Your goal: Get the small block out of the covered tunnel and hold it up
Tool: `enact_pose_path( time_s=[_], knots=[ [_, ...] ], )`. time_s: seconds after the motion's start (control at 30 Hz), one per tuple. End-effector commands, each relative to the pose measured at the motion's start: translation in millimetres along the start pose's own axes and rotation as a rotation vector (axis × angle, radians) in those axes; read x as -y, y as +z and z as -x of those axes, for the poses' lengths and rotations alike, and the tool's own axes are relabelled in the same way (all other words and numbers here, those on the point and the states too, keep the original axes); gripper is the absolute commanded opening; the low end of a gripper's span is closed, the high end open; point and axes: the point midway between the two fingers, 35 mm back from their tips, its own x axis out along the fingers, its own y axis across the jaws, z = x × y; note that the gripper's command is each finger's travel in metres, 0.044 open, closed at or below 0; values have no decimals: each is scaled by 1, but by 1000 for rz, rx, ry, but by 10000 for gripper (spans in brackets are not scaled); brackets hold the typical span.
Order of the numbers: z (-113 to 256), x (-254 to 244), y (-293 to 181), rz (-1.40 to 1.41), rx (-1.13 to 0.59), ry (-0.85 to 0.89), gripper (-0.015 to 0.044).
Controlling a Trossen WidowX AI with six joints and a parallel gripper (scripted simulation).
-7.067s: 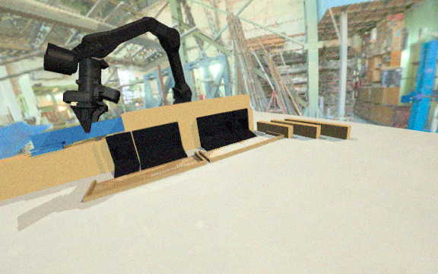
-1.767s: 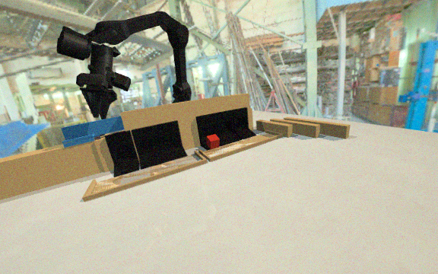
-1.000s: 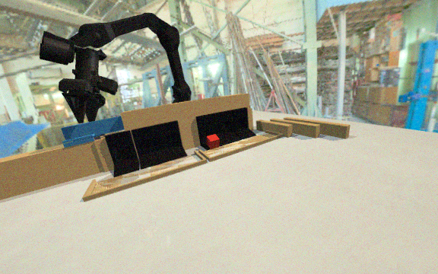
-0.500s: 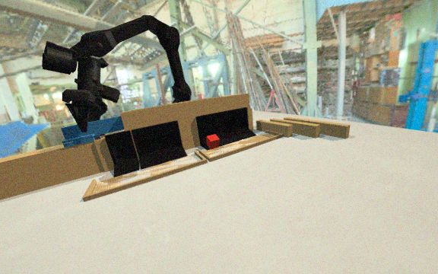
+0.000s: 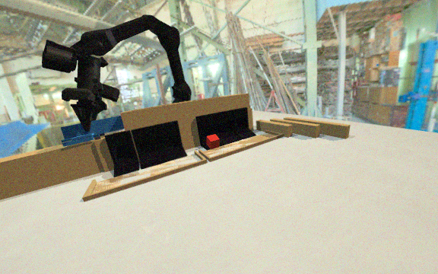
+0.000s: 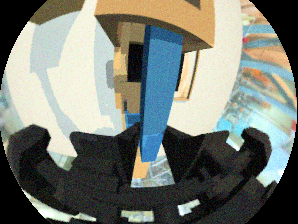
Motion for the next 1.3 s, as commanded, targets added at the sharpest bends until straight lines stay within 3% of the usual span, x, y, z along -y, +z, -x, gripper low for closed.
enact_pose_path(
  time_s=[0.0,0.77,1.27],
  knots=[
    [-1,0,1,-6,4,-1,13],
    [4,0,62,-12,14,-1,0],
    [4,0,65,-13,15,-1,0]
  ],
)
